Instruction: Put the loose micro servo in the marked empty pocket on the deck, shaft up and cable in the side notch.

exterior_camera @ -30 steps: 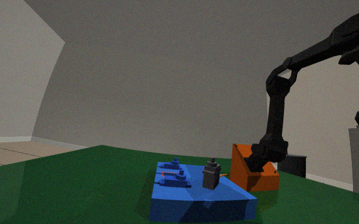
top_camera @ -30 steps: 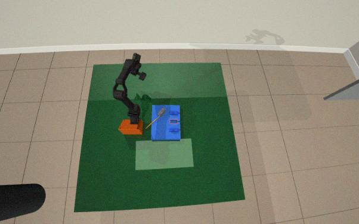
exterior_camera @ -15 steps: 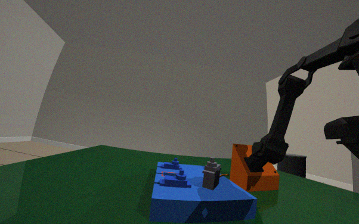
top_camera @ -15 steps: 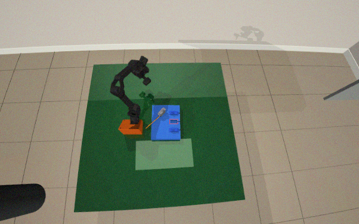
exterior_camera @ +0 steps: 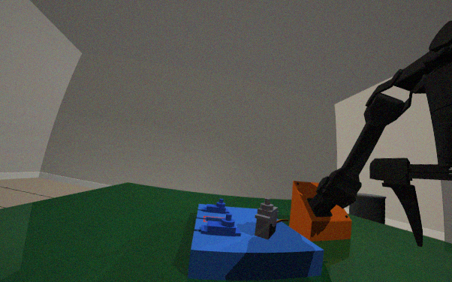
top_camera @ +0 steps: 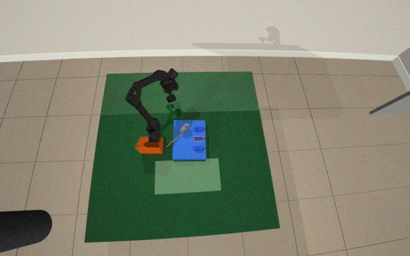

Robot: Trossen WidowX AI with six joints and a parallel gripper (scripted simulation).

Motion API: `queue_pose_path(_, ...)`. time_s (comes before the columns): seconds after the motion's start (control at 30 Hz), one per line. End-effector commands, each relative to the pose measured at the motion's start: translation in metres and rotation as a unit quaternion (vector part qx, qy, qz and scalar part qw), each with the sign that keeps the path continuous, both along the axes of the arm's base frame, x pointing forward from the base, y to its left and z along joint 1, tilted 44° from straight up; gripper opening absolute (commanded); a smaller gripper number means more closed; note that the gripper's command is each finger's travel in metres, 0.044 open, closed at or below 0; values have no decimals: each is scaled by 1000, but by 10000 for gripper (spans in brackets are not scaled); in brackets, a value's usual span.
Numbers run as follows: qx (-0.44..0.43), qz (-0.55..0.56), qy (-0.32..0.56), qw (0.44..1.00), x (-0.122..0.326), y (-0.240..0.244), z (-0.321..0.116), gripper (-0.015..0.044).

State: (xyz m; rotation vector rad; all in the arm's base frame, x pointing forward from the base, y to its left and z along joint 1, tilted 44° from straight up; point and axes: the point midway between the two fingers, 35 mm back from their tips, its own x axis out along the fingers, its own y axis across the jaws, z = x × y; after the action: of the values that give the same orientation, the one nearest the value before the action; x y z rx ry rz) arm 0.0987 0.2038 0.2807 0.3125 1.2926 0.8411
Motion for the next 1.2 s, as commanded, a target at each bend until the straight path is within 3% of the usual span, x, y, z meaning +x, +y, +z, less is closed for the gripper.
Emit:
queue_pose_path(0.0, -17, -56, 51, 997, 15, -5, -14, 440)
queue_pose_path(0.57, -55, -267, 218, 937, 66, -37, -55, 440)
queue_pose_path(1.17, -62, -467, 387, 793, 101, -88, -95, 440)
